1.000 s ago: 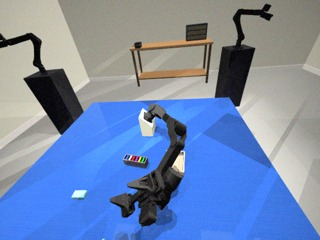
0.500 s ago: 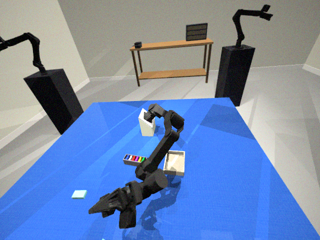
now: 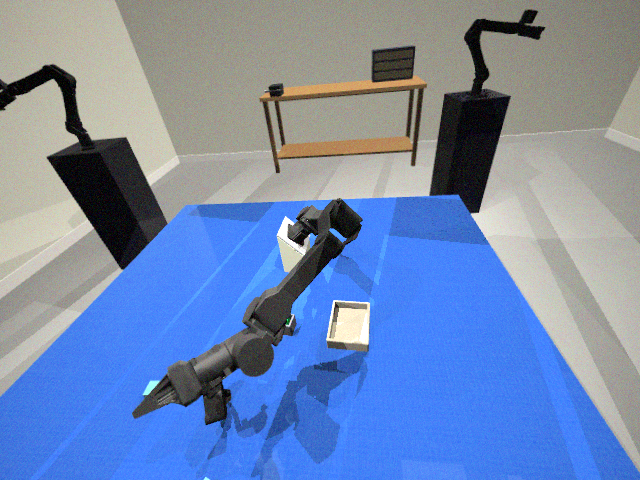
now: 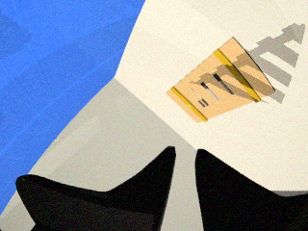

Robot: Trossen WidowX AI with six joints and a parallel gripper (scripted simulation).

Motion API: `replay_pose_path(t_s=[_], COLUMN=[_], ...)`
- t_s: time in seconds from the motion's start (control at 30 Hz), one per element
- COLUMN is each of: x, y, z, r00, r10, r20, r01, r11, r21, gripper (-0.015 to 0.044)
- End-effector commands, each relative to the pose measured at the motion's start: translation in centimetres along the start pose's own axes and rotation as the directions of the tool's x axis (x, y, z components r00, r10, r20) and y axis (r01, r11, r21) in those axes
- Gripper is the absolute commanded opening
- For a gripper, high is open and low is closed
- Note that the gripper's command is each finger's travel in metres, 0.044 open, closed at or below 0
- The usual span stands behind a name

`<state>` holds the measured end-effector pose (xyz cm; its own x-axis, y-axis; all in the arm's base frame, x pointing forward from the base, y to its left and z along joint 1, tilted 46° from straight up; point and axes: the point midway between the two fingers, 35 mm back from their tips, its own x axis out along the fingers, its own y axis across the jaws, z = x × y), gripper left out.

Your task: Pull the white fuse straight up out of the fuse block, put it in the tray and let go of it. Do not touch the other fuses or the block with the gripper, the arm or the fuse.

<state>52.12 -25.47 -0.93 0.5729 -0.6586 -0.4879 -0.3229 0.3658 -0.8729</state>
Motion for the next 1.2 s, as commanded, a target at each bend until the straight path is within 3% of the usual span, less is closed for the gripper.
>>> replay_pose_path(t_s=[0.0, 0.27, 0.47, 0.67, 0.83, 1.17], x=[-1.5, -6.5, -11.5, -17.8, -23.2, -23.9], y=[6.8, 12.7, 15.8, 17.4, 16.9, 16.5], z=[-3.8, -6.6, -8.5, -9.8, -10.0, -9.7], r00=[0.922, 0.696, 0.473, 0.213, 0.014, -0.006], r10=[0.376, 0.689, 0.829, 0.875, 0.815, 0.802], r20=[0.092, 0.202, 0.297, 0.436, 0.58, 0.597], r01=[-0.386, -0.712, -0.833, -0.808, -0.636, -0.608], r11=[0.914, 0.627, 0.313, -0.094, -0.44, -0.477], r21=[0.129, 0.316, 0.456, 0.582, 0.634, 0.635], gripper=[0.0067, 0.0067, 0.0067, 0.0067, 0.0067, 0.0067])
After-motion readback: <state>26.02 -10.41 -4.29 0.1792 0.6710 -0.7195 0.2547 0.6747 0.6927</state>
